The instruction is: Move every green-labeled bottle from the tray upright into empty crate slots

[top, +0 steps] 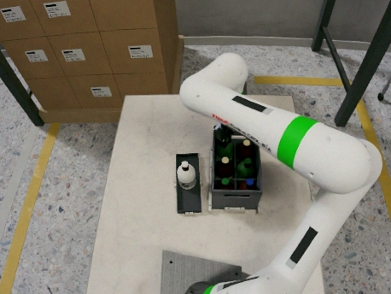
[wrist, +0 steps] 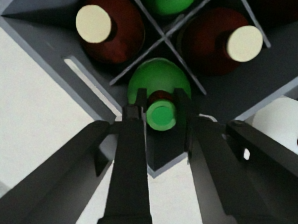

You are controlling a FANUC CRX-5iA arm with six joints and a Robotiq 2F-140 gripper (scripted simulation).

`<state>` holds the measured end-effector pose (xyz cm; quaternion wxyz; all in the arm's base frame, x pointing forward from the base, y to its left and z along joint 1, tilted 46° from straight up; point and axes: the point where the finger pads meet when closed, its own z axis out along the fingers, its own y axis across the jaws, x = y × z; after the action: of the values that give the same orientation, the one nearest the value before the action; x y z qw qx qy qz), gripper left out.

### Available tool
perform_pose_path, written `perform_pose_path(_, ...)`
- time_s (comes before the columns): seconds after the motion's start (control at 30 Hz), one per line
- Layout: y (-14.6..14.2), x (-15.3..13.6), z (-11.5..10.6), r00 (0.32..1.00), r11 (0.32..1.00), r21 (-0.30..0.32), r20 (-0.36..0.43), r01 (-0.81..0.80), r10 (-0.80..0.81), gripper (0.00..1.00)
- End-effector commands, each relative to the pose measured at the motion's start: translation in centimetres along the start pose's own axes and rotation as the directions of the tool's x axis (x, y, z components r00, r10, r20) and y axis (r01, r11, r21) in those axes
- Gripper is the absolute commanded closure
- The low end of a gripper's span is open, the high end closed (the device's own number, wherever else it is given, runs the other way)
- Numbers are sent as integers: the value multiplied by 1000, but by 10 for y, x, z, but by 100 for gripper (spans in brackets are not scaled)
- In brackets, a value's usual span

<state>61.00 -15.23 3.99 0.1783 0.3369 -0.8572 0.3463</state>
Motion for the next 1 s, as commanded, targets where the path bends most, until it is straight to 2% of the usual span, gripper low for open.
perform_pose_path(0.0, -1, -1, 0, 1000, 1000, 2, 2, 0, 0, 90)
perform_pose_path(0.97, -1, -1, 12, 1000, 1000, 2, 2, 0, 0, 90)
